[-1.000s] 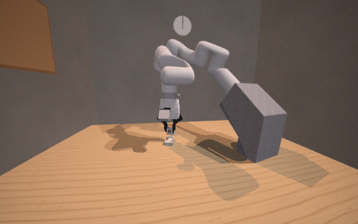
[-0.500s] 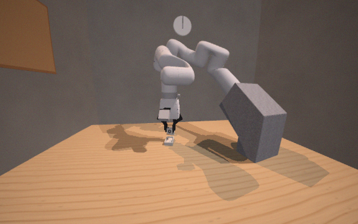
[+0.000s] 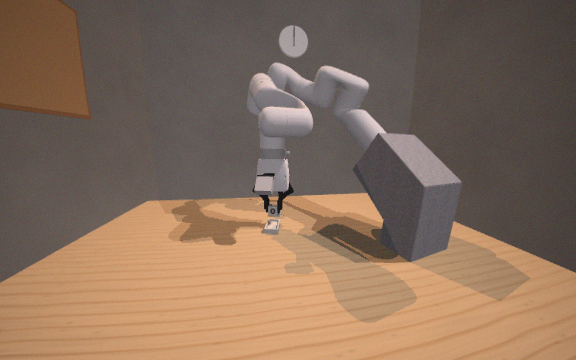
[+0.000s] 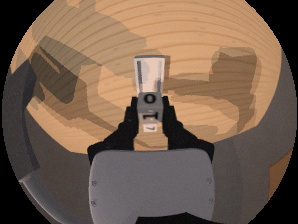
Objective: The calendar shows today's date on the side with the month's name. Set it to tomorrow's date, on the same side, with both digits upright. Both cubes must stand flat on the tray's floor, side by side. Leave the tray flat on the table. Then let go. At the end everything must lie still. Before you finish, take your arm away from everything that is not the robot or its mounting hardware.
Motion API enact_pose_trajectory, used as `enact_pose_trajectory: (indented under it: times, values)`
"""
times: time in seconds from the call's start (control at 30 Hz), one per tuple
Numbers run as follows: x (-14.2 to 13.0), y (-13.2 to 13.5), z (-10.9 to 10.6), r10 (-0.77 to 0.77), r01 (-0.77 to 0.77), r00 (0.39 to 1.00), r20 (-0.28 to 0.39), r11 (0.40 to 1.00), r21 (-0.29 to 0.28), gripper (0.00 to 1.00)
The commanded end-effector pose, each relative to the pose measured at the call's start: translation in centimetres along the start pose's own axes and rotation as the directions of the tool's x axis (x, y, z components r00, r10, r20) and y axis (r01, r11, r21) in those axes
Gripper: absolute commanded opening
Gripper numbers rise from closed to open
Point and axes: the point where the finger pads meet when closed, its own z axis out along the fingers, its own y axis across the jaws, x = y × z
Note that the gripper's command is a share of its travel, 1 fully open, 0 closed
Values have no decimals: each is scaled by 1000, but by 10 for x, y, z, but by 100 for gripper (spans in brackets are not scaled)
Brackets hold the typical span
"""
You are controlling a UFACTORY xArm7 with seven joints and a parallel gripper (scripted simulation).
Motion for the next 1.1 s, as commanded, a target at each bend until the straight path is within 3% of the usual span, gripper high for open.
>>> enact_pose_trajectory:
  times: [0.0,1.07]
  values:
    - [1,1,0,0,0,1000,-2,1000,-2,27]
    - [1,1,20,0,0,1000,-2,1000,-2,27]
